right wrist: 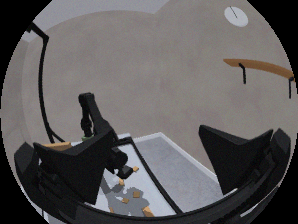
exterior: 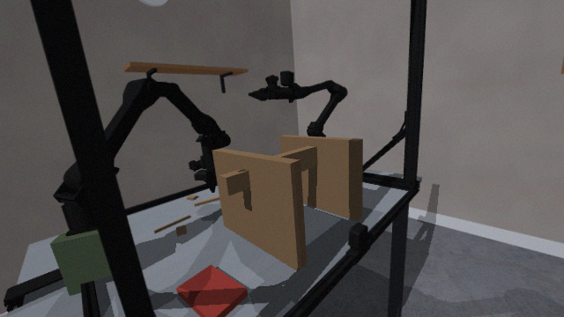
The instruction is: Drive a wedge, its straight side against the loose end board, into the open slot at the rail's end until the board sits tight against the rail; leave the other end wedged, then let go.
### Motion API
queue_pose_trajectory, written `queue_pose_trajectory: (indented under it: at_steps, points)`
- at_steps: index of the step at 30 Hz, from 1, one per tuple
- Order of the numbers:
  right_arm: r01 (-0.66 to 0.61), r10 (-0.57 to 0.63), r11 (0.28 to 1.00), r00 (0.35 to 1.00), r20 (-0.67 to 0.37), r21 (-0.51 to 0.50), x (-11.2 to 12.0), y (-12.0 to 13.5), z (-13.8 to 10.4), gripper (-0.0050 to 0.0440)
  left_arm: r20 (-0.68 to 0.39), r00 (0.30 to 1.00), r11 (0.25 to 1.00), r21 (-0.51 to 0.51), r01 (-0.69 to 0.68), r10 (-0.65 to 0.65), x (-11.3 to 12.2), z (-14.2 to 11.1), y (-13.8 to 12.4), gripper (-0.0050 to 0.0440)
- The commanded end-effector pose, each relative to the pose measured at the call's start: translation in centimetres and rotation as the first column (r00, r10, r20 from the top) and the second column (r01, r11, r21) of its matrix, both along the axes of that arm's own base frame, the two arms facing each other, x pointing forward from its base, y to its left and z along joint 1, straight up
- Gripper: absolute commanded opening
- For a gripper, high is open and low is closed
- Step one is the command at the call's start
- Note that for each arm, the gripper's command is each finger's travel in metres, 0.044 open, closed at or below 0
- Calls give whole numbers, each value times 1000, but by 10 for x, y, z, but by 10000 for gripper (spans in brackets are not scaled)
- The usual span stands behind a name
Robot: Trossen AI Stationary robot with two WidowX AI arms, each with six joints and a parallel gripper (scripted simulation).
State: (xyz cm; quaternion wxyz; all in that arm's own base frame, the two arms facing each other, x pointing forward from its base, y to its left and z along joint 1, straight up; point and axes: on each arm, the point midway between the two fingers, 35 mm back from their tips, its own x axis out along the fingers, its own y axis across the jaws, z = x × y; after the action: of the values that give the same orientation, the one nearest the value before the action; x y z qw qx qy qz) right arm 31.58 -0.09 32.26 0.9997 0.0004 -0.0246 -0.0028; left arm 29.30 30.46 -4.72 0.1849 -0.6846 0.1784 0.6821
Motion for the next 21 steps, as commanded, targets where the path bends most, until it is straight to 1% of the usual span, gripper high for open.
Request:
queue_pose_trajectory:
  at_steps: [1,3,6,8,11,15,18,21]
  points:
    - [-6,6,1000,1000,1,-1,0,1,0,440,-4,976,976,-8,-217,217,2,-4,2,280]
    - [-6,6,1000,1000,1,-1,0,1,0,440,-5,939,939,-9,-343,343,2,-4,2,280]
    - [-6,6,1000,1000,1,-1,0,1,0,440,-5,857,857,-8,-515,515,3,-4,4,280]
    - [-6,6,1000,1000,1,-1,0,1,0,440,-5,857,857,-8,-515,515,3,-4,4,280]
    - [-6,6,1000,1000,1,-1,0,1,0,440,-5,778,778,-8,-629,629,4,-3,5,280]
    - [-6,6,1000,1000,1,-1,0,1,0,440,-6,710,710,-8,-704,704,5,-3,6,280]
    - [-6,6,1000,1000,1,-1,0,1,0,440,-6,692,692,-8,-722,722,5,-3,6,280]
    - [-6,6,1000,1000,1,-1,0,1,0,440,-6,690,690,-8,-724,723,5,-3,6,280]
